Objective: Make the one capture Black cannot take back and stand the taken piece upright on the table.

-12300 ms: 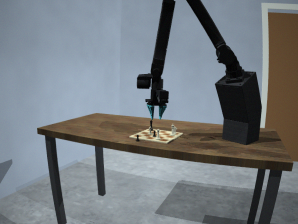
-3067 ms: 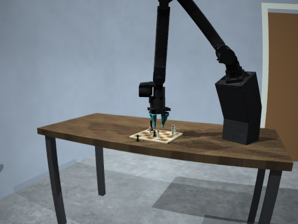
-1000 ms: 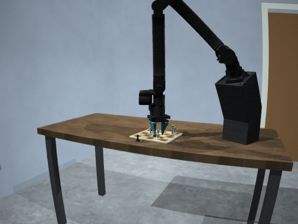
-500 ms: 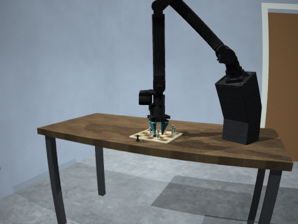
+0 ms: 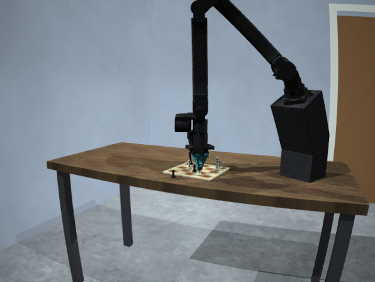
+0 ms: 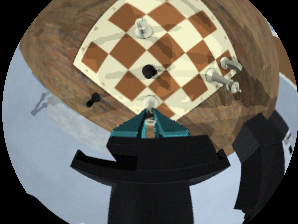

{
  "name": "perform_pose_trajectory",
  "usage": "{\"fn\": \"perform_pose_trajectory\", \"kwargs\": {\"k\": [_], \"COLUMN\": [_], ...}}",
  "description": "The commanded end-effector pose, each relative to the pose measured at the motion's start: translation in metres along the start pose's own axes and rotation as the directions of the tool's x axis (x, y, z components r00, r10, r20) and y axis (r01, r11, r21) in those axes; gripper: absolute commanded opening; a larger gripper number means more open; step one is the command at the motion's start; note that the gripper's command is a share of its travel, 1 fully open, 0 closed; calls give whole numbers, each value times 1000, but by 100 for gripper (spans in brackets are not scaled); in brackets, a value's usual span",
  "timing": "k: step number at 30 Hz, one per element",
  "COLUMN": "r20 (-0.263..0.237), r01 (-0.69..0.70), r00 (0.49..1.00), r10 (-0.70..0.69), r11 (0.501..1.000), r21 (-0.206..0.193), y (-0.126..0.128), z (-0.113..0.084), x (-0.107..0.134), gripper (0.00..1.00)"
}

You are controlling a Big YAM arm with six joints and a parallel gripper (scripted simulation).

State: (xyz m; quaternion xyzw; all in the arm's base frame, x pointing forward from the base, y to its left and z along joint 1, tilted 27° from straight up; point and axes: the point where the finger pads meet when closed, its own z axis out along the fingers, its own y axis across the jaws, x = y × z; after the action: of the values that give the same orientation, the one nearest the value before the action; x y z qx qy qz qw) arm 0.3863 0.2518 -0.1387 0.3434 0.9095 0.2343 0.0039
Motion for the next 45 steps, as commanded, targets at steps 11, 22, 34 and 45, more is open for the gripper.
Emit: {"fn": "perform_pose_trajectory", "kwargs": {"k": [11, 22, 34, 45], "r20": [8, 8, 12, 13], "r01": [0, 0, -1, -1], "r00": [1000, 1000, 1000, 1000], "r10": [0, 0, 2, 1], "r11": [1000, 1000, 1000, 1000], "r21": [-18, -18, -16, -17], "y": [8, 8, 4, 4], "z": [-2, -2, -53, -106], "x": [0, 0, -6, -6], "gripper": [0, 0, 0, 0]}}
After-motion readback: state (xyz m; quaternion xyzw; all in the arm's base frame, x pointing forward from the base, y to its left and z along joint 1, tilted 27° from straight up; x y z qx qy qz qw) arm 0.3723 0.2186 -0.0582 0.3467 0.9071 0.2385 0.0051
